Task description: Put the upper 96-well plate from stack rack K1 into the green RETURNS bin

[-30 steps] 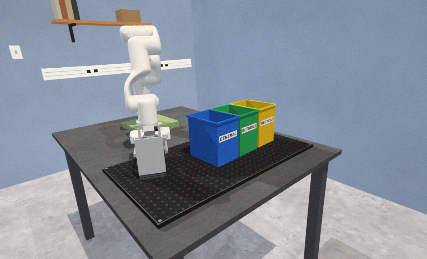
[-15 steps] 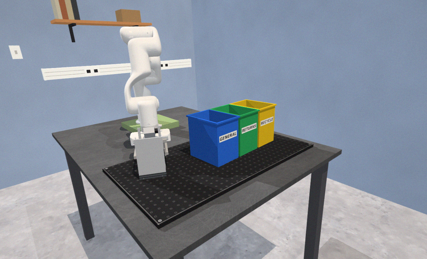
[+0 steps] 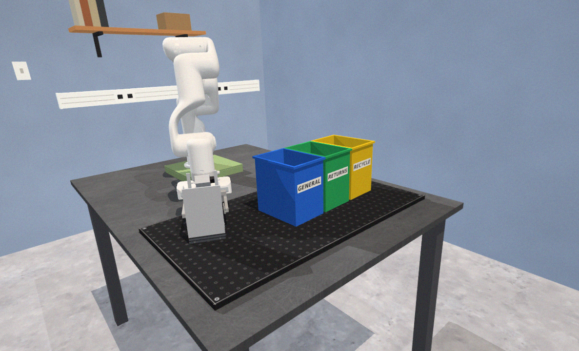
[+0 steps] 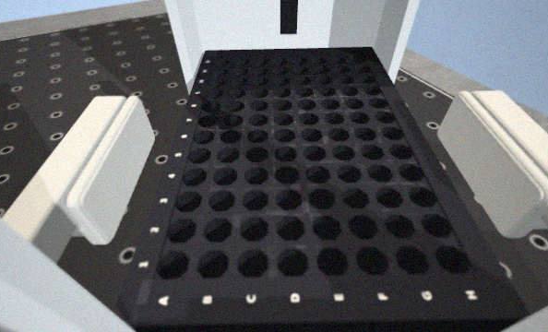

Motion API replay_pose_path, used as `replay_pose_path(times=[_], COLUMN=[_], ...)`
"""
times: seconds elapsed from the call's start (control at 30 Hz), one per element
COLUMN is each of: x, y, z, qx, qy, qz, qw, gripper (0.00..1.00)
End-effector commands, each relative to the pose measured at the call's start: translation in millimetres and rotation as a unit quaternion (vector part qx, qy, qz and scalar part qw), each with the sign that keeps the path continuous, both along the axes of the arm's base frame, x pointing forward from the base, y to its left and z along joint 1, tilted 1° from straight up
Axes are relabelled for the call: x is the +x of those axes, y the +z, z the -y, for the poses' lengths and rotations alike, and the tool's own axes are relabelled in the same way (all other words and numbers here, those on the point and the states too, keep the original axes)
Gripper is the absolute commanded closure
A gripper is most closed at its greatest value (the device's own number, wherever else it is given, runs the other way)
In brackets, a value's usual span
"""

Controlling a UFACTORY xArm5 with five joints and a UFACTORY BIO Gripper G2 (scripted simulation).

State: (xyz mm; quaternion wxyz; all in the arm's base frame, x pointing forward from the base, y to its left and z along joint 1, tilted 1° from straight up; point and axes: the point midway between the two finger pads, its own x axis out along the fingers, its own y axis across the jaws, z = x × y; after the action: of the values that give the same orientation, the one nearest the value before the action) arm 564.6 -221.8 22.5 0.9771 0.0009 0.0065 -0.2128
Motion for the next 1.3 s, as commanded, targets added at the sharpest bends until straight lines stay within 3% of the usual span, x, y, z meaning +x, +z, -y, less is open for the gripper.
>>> replay_pose_path(times=[0.0,0.4,0.43,1.27], x=[0.6,0.6,0.6,0.6], y=[0.9,0.9,0.9,0.9], z=[0.3,0.3,0.3,0.3], qx=[-0.004,-0.004,-0.004,-0.004], qy=[0.0,0.0,0.0,0.0], qz=[0.0,0.0,0.0,0.0], qw=[1.0,1.0,1.0,1.0], gripper=[0.63,0.63,1.0,1.0])
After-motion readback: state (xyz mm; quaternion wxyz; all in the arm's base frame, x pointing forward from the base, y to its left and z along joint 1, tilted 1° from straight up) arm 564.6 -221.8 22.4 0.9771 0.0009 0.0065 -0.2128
